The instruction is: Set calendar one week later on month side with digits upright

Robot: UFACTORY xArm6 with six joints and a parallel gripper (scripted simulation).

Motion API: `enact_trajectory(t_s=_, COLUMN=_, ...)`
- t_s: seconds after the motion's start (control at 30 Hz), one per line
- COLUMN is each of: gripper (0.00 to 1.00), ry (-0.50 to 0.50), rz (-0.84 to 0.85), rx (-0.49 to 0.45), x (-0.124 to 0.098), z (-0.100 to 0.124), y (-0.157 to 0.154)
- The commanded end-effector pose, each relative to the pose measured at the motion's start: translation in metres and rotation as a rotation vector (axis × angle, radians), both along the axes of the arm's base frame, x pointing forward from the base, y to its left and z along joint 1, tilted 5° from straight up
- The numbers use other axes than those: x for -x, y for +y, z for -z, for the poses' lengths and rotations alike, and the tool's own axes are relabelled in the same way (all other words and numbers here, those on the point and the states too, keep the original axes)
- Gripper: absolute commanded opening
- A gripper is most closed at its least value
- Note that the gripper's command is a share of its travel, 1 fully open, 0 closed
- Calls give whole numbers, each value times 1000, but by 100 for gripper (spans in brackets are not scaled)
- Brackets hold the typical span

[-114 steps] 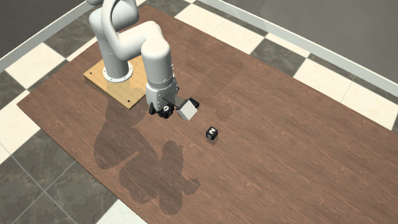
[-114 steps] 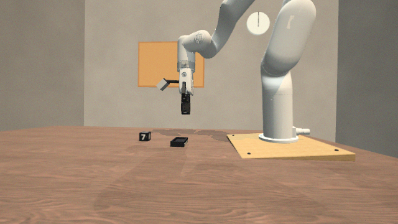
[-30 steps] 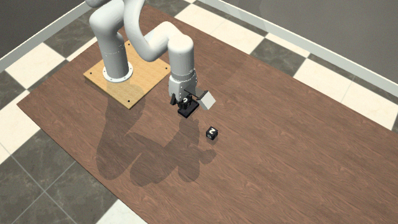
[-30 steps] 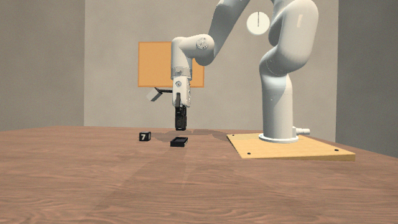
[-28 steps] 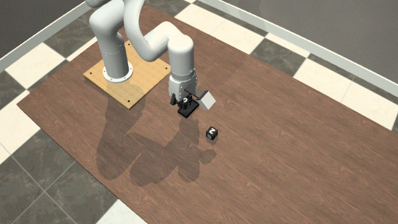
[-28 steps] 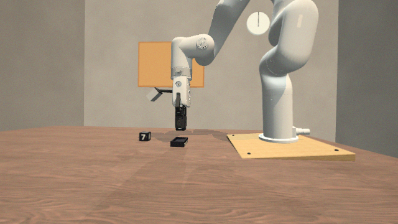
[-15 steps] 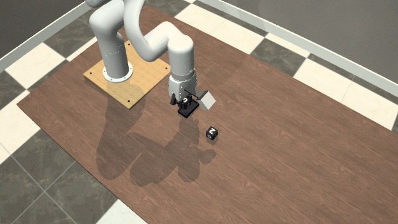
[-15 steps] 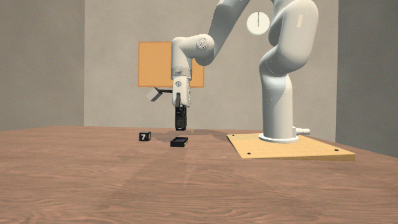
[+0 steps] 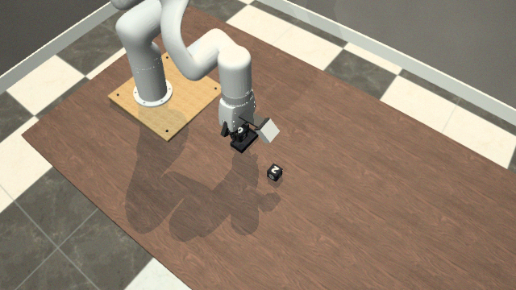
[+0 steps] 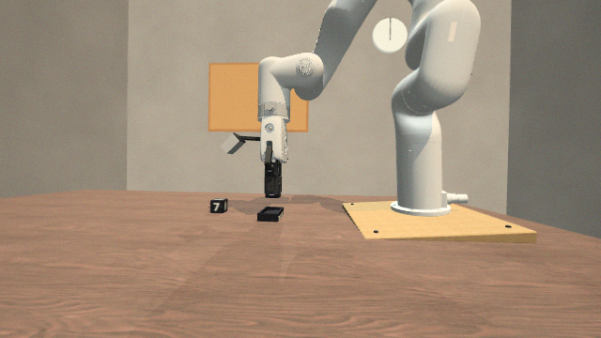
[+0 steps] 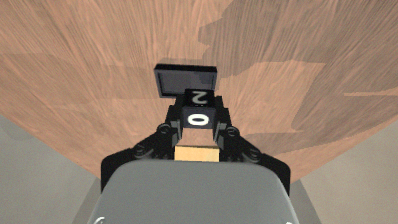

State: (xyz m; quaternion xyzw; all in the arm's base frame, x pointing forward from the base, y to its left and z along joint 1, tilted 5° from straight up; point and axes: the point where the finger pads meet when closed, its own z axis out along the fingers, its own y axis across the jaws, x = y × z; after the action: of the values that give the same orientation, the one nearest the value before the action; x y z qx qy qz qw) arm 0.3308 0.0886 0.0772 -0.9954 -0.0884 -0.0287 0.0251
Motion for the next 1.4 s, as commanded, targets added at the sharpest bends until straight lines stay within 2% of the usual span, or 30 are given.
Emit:
enact_trajectory(t_s=0.0, gripper=29, ry=-3, rz=0, rx=-1, x=-1, z=2, y=0)
enact_trajectory(t_s=0.8, gripper=29, ry=-3, rz=0, rx=-1, x=-2, z=19, y=1)
enact_trajectory(t_s=1.37, gripper=29, ry=-3, rz=0, rx=-1, x=-3, z=22, y=2)
